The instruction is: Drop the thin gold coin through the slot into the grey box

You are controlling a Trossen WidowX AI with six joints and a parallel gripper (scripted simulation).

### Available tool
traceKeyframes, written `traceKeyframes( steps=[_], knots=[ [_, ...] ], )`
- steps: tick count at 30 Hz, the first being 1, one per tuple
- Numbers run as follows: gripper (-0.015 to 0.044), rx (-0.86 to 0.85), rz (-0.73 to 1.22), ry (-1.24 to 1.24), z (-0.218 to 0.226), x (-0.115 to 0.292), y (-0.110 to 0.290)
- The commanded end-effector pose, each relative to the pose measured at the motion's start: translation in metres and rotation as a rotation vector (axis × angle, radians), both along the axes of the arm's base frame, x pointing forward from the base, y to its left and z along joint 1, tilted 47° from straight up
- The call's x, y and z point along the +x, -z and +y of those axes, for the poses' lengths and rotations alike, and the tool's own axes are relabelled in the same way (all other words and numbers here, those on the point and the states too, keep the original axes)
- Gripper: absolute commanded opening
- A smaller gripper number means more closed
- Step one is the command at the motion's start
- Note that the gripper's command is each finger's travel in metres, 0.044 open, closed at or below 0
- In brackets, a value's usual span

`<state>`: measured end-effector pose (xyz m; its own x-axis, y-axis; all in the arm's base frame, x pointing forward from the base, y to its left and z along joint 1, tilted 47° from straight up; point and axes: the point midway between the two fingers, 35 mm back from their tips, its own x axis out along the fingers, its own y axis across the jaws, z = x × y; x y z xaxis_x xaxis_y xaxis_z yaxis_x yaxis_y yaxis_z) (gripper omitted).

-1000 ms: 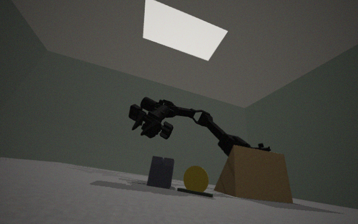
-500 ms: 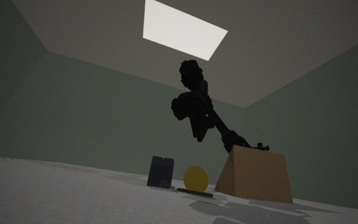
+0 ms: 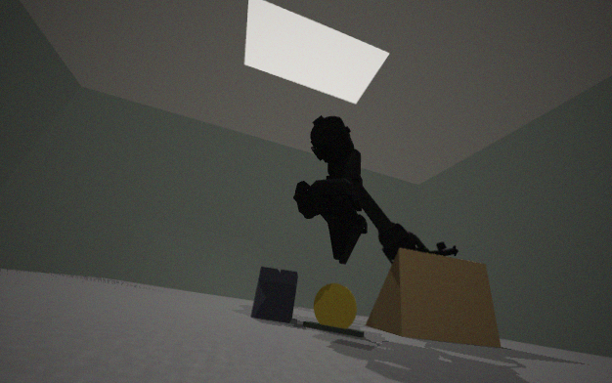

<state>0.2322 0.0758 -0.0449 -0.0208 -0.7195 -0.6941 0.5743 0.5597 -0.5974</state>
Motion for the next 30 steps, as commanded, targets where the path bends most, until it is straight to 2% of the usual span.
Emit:
traceKeyframes(
  steps=[1, 30],
  knots=[
    [0.0161, -0.003, -0.001, -0.013, -0.006, 0.000, 0.005],
    [0.0161, -0.003, -0.001, -0.014, -0.040, 0.003, 0.038]
  ],
)
